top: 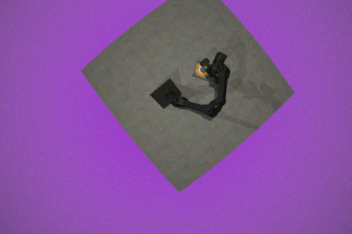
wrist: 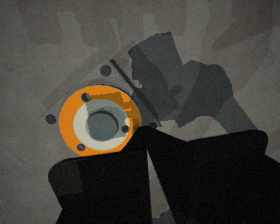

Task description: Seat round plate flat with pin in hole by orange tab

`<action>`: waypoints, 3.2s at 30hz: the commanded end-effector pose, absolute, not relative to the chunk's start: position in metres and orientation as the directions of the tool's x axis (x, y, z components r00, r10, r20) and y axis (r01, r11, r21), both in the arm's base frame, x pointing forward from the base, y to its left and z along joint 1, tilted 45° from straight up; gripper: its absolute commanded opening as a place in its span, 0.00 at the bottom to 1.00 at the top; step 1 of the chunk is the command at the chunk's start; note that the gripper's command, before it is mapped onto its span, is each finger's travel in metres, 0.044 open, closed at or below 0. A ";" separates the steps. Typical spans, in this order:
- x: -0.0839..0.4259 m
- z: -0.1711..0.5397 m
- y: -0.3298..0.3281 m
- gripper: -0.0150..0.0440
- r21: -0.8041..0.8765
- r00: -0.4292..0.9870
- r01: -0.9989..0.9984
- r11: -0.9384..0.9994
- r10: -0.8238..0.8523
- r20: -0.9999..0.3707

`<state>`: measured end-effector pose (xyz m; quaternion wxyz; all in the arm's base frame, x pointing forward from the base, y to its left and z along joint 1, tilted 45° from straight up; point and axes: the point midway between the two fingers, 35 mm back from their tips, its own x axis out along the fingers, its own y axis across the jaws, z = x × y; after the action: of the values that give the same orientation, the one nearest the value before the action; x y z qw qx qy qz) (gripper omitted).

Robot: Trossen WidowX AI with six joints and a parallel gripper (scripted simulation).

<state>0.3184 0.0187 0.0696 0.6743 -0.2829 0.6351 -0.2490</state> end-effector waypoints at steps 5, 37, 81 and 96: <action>0.316 0.046 -0.009 0.25 -0.707 0.057 -0.029 0.707 -0.705 -0.707; 0.291 0.039 -0.010 0.25 -0.707 0.056 -0.030 0.707 -0.705 -0.707; 0.270 0.028 -0.001 0.25 -0.706 0.055 -0.031 0.707 -0.705 -0.708; 0.261 0.018 0.010 0.25 -0.706 0.055 -0.031 0.708 -0.704 -0.708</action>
<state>0.2657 0.0083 0.0228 0.6704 -0.2883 0.6350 -0.2533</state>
